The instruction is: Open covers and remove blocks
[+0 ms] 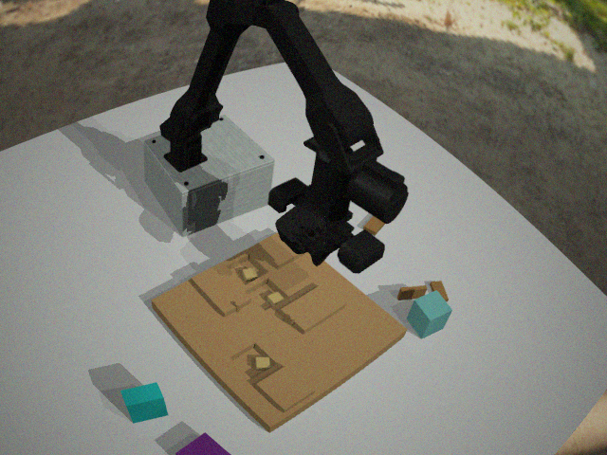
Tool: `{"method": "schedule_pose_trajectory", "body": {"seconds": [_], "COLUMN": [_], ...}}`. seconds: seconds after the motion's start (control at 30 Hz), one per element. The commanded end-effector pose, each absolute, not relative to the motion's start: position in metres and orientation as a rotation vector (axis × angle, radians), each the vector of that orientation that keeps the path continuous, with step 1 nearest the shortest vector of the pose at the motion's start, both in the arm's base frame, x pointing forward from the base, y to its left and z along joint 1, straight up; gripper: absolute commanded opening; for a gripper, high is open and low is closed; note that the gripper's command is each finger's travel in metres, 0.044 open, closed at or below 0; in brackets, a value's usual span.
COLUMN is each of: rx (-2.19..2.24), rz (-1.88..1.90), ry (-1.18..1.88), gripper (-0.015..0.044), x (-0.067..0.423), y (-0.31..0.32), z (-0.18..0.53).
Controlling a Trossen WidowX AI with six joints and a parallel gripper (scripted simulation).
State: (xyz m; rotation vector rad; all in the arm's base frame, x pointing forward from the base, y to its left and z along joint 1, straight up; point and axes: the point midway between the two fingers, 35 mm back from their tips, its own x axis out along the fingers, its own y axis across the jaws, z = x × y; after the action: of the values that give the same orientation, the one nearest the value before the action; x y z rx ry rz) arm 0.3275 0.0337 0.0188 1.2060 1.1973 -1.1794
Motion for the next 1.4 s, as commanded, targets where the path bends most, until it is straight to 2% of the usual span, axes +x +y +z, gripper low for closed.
{"method": "schedule_pose_trajectory", "body": {"seconds": [0.0,1.37], "rx": [1.212,1.212], "rz": [-1.187,-1.187], "ry": [1.193,1.194], "gripper": [0.0000,0.0000], "x": [0.328,0.330], "y": [0.034,0.034], "z": [0.019,-0.011]}}
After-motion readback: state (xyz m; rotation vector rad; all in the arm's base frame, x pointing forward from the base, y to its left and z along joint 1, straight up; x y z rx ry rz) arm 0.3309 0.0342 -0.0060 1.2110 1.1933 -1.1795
